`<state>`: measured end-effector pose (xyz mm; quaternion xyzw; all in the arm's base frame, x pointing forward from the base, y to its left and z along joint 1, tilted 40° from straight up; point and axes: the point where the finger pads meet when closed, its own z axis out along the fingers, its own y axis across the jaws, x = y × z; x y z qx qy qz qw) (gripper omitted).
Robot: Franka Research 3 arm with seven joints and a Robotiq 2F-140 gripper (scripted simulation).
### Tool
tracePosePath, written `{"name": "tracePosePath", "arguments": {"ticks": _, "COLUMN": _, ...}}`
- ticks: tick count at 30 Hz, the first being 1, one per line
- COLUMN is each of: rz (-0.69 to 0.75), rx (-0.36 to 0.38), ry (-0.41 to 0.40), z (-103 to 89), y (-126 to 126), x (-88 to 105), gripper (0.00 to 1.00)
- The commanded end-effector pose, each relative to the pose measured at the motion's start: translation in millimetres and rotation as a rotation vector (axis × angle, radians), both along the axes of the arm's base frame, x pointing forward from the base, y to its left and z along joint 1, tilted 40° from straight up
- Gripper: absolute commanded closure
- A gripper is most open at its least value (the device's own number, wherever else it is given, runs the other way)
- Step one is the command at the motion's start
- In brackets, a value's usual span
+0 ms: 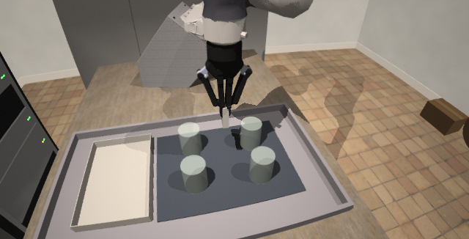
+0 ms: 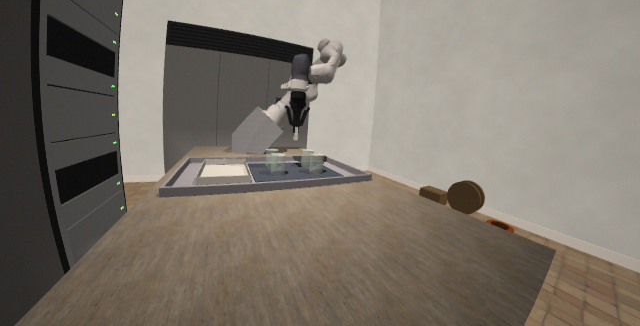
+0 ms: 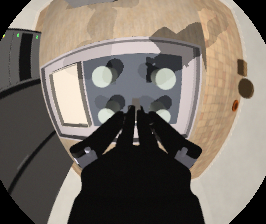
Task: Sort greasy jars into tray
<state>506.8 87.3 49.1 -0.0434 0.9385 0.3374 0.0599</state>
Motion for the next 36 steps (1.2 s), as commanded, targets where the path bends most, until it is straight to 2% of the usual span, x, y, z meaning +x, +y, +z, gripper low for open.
{"name": "tracePosePath", "arguments": {"ticks": 1, "rz": 0.045, "rx": -0.001, "ry": -0.03, "z": -11.5, "y": -14, "x": 2.9, "gripper": 1.0}}
{"name": "tracePosePath", "arguments": {"ticks": 11, "rz": 0.045, "rx": -0.001, "ry": -0.03, "z": -62.5, "y": -75, "x": 11.6, "gripper": 1.0}}
{"name": "tracePosePath", "arguments": {"ticks": 16, "rz": 0.045, "rx": -0.001, "ry": -0.03, "z": -69.8, "y": -69, "x": 12.3, "gripper": 1.0}}
{"name": "tracePosePath", "arguments": {"ticks": 30, "rz": 0.045, "rx": -0.001, "ry": -0.03, "z": -120.8, "y": -26, "x": 17.4, "gripper": 1.0}}
{"name": "tracePosePath", "arguments": {"ticks": 36, "rz": 0.045, "rx": -0.001, "ry": -0.03, "z": -120.8, "y": -26, "x": 17.4, "gripper": 1.0}}
